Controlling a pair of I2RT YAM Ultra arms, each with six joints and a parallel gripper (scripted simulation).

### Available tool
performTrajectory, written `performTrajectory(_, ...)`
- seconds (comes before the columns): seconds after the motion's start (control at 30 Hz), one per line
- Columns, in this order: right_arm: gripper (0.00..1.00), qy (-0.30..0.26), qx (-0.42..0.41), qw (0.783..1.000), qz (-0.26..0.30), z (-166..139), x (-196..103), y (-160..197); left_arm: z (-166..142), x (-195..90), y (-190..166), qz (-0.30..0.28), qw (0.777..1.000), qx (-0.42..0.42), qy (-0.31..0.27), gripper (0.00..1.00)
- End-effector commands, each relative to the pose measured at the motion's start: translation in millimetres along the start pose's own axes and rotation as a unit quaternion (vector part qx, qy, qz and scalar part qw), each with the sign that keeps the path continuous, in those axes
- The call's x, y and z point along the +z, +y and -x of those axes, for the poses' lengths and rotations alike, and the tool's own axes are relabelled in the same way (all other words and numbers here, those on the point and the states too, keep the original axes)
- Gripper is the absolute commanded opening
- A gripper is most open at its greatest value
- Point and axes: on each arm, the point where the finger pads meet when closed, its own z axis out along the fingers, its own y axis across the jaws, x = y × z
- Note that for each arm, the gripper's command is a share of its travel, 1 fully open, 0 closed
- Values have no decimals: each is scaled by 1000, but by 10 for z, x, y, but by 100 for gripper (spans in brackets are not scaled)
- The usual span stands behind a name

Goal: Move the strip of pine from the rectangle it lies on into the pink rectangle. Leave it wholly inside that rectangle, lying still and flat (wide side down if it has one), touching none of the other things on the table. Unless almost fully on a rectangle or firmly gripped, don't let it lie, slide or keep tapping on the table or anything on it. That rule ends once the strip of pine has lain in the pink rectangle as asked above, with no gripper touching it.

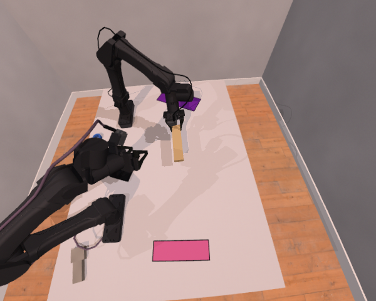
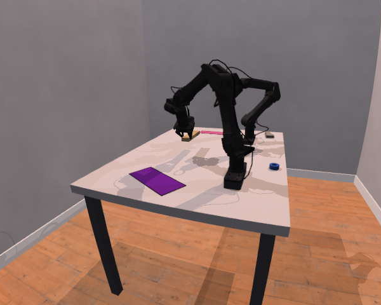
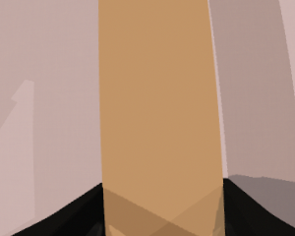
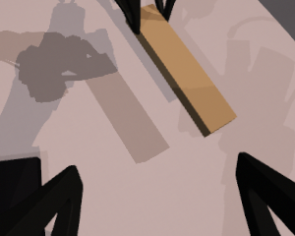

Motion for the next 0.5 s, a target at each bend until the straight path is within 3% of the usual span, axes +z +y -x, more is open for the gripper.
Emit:
performTrajectory(0.0, 77, 36, -71, 996, 51, 121, 103, -85, 114, -62, 30, 3, 1000, 5, -19, 40)
performTrajectory(0.17, 77, 86, -104, 986, 99, 107, 429, -287, 114, -62, 30, 3, 1000, 5, -19, 40)
performTrajectory(0.23, 77, 86, -104, 986, 99, 107, 429, -287, 114, -62, 30, 3, 1000, 5, -19, 40)
performTrajectory(0.47, 77, 141, -124, 965, 184, -122, 990, -584, 114, -62, 30, 3, 1000, 5, -19, 40)
